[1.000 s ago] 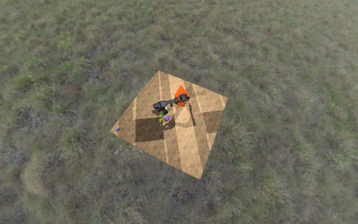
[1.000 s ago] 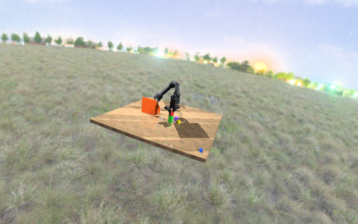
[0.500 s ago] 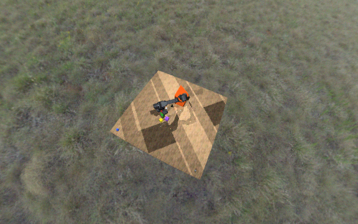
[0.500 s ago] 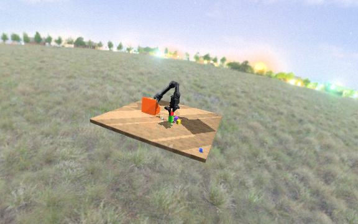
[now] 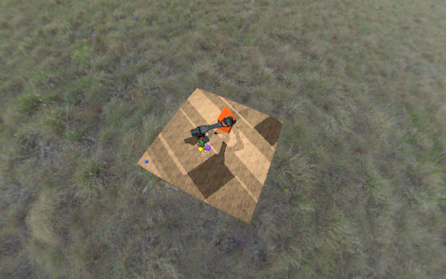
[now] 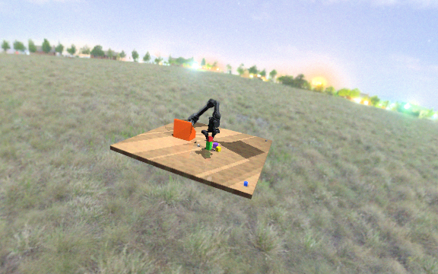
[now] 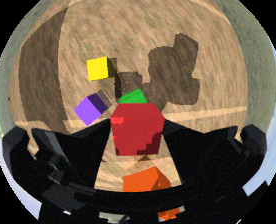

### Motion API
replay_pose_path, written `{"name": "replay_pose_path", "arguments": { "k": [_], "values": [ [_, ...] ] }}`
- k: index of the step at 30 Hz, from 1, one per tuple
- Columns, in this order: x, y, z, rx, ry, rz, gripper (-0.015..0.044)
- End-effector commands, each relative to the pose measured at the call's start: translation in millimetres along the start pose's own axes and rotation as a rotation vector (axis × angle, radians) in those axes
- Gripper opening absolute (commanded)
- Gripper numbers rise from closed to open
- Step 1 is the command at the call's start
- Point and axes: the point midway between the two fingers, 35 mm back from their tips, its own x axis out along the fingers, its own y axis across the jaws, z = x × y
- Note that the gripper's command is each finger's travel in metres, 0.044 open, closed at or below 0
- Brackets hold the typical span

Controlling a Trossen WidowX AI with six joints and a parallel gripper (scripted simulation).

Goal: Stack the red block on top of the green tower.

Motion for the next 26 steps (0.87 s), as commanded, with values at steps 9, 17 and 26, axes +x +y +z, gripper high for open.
{"name": "replay_pose_path", "arguments": {
  "k": [9, 17, 26],
  "values": [
    [0.2, -0.2, -0.2, 0.0, 0.001, 0.0, 0.044],
    [0.2, -0.2, -0.2, 0.0, 0.001, 0.0, 0.044],
    [0.2, -0.2, -0.2, 0.0, 0.001, 0.0, 0.044]
  ]
}}
